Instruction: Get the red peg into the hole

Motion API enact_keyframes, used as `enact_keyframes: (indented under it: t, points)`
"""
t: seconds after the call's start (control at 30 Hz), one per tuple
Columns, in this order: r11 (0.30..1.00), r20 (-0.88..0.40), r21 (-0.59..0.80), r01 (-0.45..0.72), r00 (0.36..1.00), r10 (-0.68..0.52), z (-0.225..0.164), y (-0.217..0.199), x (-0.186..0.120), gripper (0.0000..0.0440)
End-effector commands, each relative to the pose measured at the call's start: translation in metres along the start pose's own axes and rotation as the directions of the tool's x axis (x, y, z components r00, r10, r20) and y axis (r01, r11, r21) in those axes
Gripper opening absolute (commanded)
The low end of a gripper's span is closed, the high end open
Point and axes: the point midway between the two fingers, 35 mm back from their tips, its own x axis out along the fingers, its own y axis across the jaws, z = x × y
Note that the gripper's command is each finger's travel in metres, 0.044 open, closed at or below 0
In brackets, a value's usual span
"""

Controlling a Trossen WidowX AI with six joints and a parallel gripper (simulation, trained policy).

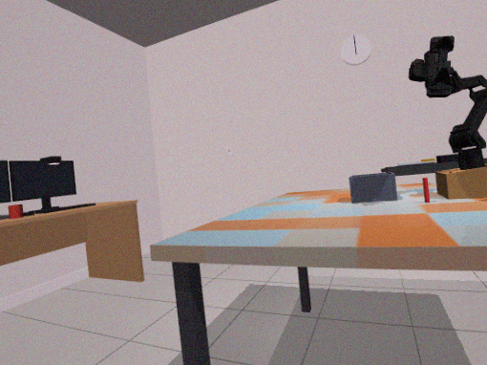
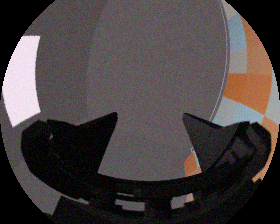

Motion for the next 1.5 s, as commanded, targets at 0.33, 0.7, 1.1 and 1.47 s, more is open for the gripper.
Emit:
enact_keyframes:
  t: [0.33, 0.7, 1.1, 1.47]
  points:
    - [0.947, 0.302, 0.084, 0.309, 0.898, -0.320, 0.073, -0.052, -0.003, 0.0440]
    - [0.786, 0.405, 0.229, 0.575, 0.678, -0.614, 0.109, -0.108, -0.029, 0.0440]
    - [0.479, 0.333, 0.408, 0.777, 0.362, -0.871, 0.117, -0.165, -0.073, 0.0440]
    - [0.136, 0.137, 0.551, 0.823, 0.071, -0.988, 0.098, -0.207, -0.115, 0.0440]
